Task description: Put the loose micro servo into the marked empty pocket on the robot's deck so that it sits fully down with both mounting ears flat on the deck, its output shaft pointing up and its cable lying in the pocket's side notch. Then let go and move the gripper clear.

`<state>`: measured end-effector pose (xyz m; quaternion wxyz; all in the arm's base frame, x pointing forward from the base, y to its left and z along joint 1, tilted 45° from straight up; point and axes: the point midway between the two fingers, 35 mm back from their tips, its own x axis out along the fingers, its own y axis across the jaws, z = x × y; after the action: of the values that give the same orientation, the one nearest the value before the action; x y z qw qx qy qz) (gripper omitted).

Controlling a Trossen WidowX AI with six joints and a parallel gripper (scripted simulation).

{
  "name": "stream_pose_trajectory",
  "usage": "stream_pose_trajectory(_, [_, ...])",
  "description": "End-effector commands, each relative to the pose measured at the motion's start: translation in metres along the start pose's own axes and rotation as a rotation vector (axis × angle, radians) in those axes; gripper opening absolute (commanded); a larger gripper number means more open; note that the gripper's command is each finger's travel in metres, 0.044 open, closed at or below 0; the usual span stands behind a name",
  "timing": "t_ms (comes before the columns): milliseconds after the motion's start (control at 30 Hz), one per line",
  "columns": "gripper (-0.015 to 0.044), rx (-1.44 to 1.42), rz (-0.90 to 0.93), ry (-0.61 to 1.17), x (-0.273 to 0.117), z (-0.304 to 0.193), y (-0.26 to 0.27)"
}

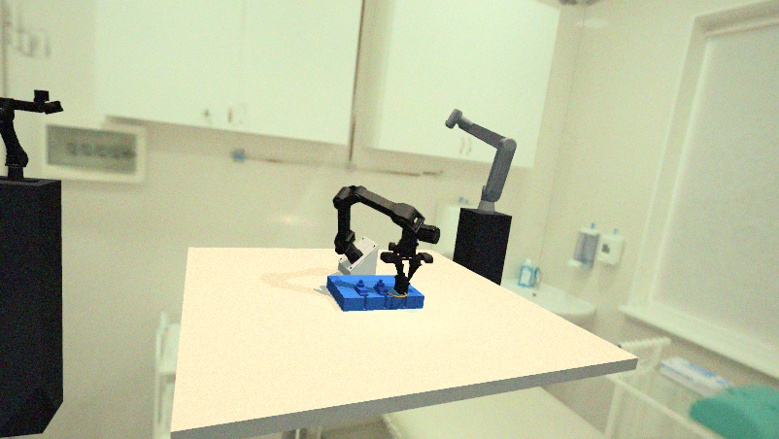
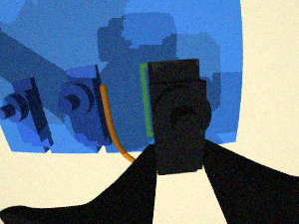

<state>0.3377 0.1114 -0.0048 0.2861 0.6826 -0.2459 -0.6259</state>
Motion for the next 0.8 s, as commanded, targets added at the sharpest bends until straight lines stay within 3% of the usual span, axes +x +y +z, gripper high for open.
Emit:
stream_pose_trajectory(0, [0.0000, 0.003, -0.002, -0.005, -0.0079, 0.0000, -0.0002])
stream_pose_trajectory(767, [0.0000, 0.004, -0.001, -0.006, -0.0109, 0.0006, 0.0001])
